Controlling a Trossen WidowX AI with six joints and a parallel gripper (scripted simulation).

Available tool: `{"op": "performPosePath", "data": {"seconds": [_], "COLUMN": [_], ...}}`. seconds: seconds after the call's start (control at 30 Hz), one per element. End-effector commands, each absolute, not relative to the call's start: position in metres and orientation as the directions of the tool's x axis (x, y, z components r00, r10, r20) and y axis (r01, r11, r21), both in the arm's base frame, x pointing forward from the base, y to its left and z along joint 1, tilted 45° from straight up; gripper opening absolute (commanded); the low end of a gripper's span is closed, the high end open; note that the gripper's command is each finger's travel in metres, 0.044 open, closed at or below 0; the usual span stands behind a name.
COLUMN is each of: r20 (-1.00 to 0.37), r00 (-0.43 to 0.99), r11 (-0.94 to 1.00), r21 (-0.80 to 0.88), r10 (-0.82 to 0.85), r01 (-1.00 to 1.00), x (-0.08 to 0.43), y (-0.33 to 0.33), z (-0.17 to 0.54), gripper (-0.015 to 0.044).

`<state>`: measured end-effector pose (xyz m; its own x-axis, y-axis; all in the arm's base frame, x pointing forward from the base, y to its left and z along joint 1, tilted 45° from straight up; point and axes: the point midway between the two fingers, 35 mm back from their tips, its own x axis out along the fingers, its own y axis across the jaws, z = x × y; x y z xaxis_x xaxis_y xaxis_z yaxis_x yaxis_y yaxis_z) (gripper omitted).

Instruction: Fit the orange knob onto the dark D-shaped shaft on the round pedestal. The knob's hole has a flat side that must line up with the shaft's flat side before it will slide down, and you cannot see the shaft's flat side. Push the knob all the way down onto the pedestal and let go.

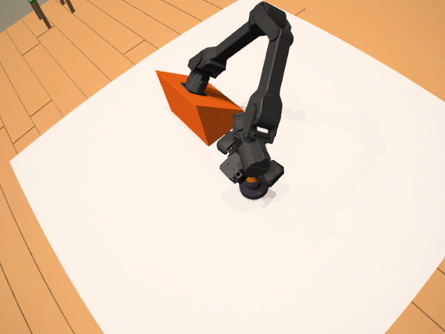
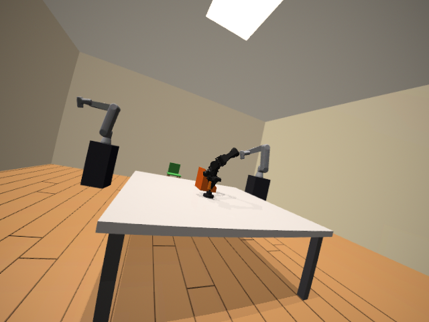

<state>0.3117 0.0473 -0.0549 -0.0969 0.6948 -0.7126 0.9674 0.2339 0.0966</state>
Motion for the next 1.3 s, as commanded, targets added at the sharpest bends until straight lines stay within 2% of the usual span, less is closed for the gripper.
{"op": "performPosePath", "data": {"seconds": [0.0, 0.2, 1.27], "r20": [-0.714, -0.714, -0.714], "r00": [-0.095, -0.095, -0.095], "r11": [0.218, 0.09, 0.088], "r21": [0.082, -0.044, -0.046], "r10": [0.694, 0.694, 0.694], "r01": [0.973, 0.995, 0.995], "x": [0.3133, 0.3131, 0.3117], "y": [0.0458, 0.0466, 0.0486], "z": [-0.0533, -0.0543, -0.0571], "gripper": [0.0, 0.0, 0.0]}}
